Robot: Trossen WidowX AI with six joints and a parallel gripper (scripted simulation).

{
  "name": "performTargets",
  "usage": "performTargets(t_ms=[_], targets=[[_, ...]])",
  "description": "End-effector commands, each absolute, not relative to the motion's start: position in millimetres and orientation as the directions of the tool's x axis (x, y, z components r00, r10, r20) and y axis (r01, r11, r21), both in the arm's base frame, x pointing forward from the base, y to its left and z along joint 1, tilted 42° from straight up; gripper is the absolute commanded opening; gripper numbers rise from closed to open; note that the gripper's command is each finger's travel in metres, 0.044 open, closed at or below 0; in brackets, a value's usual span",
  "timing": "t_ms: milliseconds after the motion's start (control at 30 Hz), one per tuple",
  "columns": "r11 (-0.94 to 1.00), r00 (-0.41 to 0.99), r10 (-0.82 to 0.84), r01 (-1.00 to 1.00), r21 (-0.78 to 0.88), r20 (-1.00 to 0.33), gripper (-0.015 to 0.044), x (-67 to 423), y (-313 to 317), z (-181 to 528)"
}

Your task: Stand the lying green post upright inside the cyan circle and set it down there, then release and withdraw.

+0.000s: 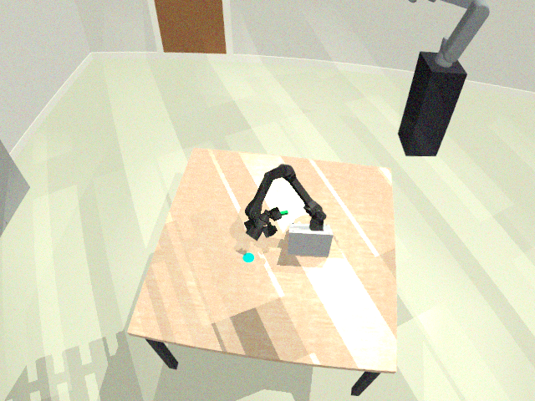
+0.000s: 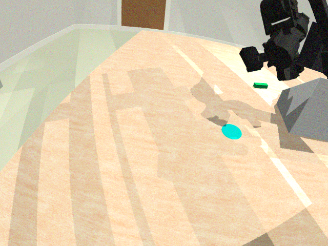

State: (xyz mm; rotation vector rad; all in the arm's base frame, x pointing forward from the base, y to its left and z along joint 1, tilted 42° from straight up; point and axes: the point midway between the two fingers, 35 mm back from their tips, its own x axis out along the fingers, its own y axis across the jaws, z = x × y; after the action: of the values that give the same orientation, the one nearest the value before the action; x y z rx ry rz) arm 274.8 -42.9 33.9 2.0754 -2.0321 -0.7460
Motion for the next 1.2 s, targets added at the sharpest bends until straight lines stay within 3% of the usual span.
performTargets(t_ms=[0, 200, 400, 600, 733, 967, 1167], targets=[[-0.070, -0.042, -0.967, -0.903, 0.423, -0.251, 0.0374, 274.3, -44.2, 34.9], [0.164, -0.178, -0.893, -0.984, 0.071, -0.414, 0.0233, 256.9, -82.7, 65.5], [0.461, -0.221, -0.779, -0.836, -0.297, -0.586, 0.0233, 231.3, -119.3, 95.2], [0.680, -0.152, -0.689, -0.475, -0.559, -0.708, 0.0233, 202.9, -148.4, 123.1], [0.737, -0.080, -0.666, -0.222, -0.638, -0.742, 0.0233, 186.4, -161.5, 139.1], [0.741, -0.076, -0.663, -0.208, -0.639, -0.745, 0.0233, 187.4, -168.2, 132.3], [0.741, -0.076, -0.663, -0.207, -0.639, -0.744, 0.0233, 182.7, -227.5, 66.8]])
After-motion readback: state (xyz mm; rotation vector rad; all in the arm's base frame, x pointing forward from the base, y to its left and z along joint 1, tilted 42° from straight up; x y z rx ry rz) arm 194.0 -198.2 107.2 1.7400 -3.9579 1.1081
